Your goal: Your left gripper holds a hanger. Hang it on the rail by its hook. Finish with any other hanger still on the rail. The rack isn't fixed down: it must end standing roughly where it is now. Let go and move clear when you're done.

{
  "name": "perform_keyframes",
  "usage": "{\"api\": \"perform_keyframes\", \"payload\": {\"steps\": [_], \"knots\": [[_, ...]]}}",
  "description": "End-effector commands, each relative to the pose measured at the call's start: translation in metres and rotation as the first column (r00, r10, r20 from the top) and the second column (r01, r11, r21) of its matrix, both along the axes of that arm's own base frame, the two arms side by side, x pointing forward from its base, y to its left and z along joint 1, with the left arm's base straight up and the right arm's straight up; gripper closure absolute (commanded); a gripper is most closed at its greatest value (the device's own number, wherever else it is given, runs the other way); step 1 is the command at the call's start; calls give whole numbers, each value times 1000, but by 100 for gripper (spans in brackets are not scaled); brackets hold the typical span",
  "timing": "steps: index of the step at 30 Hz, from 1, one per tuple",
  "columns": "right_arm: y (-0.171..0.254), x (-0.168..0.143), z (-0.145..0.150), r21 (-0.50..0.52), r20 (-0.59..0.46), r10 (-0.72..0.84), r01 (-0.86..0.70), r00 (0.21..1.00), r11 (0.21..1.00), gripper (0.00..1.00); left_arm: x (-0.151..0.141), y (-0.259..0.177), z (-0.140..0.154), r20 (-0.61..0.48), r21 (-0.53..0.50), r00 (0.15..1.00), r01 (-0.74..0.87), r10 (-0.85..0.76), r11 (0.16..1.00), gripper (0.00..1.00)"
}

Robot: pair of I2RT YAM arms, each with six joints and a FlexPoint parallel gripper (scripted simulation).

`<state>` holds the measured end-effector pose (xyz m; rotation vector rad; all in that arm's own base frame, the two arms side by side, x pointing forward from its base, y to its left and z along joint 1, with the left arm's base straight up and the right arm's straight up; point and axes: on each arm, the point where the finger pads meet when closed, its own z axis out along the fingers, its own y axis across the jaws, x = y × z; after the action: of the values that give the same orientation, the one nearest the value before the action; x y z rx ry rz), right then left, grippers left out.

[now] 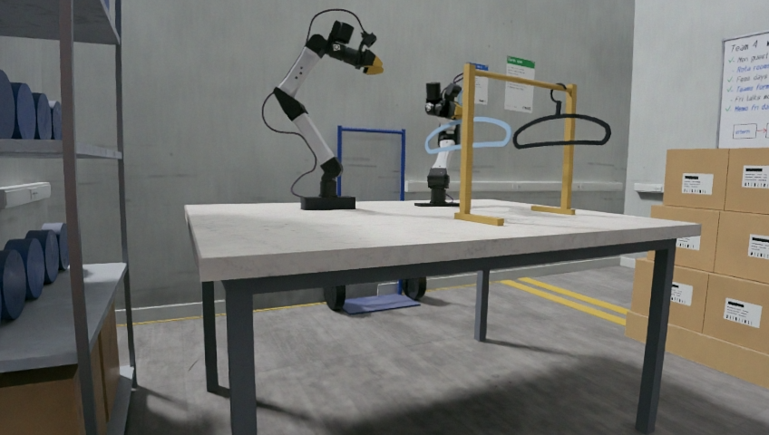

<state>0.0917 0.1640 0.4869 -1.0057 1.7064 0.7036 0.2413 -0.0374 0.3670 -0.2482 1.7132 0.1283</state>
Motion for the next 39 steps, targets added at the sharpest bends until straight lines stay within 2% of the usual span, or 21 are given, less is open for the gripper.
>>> {"api": "perform_keyframes", "payload": {"steps": [1, 11, 15, 17, 24, 32, 39], "knots": [[2, 0, -1, -7, -11, -1, 1, 1000, 1000, 0, 7, 6, 24, 65, -46, 998, -18, 21, 999, 100], [4, 3, 1, 1, -5, -11, 11, 1000, 1000, 0, 67, 42, 50, 86, -9, 996, -32, 33, 999, 100], [5, 12, 20, 67, 37, -57, 55, 998, 996, 0, 100, 61, 67, 104, 19, 994, -21, 19, 1000, 100], [5, 12, 20, 67, 37, -57, 55, 998, 996, 0, 100, 61, 67, 104, 19, 994, -21, 19, 1000, 100], [1, 30, 54, 197, 100, -168, 146, 981, 969, 0, 144, 93, 83, 107, 58, 994, -19, 13, 998, 100], [-1, 34, 63, 231, 113, -197, 167, 974, 959, 0, 176, 94, 67, -26, 53, 996, 92, -91, 994, 100], [-2, 34, 60, 219, 109, -196, 169, 975, 961, 0, 183, 91, 57, -70, 39, 990, 125, -122, 991, 100]]}}
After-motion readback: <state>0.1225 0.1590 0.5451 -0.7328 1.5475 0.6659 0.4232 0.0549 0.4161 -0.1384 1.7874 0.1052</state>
